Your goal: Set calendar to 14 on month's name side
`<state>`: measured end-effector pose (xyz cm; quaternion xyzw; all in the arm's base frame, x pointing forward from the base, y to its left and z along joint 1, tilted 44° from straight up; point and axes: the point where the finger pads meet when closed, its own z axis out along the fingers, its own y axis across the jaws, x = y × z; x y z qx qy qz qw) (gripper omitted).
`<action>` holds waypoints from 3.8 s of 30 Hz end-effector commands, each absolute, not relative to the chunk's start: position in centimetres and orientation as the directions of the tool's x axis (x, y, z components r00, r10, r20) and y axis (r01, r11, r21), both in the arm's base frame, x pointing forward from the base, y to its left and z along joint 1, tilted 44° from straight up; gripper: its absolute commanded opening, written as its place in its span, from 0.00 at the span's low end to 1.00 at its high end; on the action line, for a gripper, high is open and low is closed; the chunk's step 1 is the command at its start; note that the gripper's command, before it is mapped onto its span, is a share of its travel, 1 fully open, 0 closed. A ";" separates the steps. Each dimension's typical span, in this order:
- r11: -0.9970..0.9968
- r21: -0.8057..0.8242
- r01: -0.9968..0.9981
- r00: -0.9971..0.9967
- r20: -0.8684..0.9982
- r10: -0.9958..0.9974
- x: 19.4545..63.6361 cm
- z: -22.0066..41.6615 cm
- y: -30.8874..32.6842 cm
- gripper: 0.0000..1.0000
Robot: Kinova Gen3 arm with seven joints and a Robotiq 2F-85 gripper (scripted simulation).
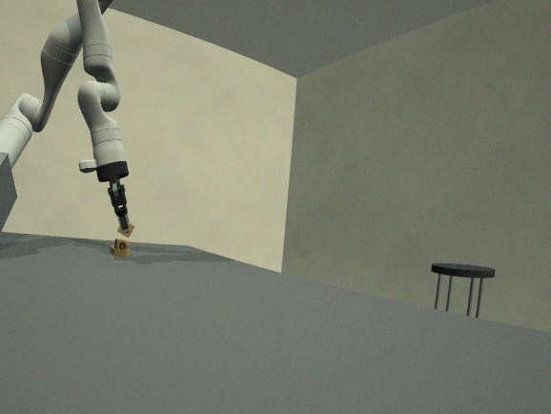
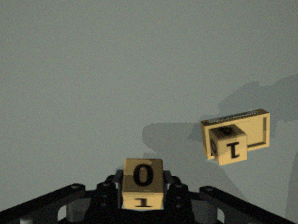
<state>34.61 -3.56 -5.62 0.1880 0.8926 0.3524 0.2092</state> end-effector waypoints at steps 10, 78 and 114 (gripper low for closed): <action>0.700 0.691 0.179 -0.880 -0.205 0.428 35.4 -5.0 -4.3 0.28; 0.698 0.693 0.179 -0.968 -0.002 0.250 35.8 -4.9 -4.4 0.28; 0.699 0.692 0.180 -0.981 0.178 0.076 36.1 -4.9 -4.5 0.28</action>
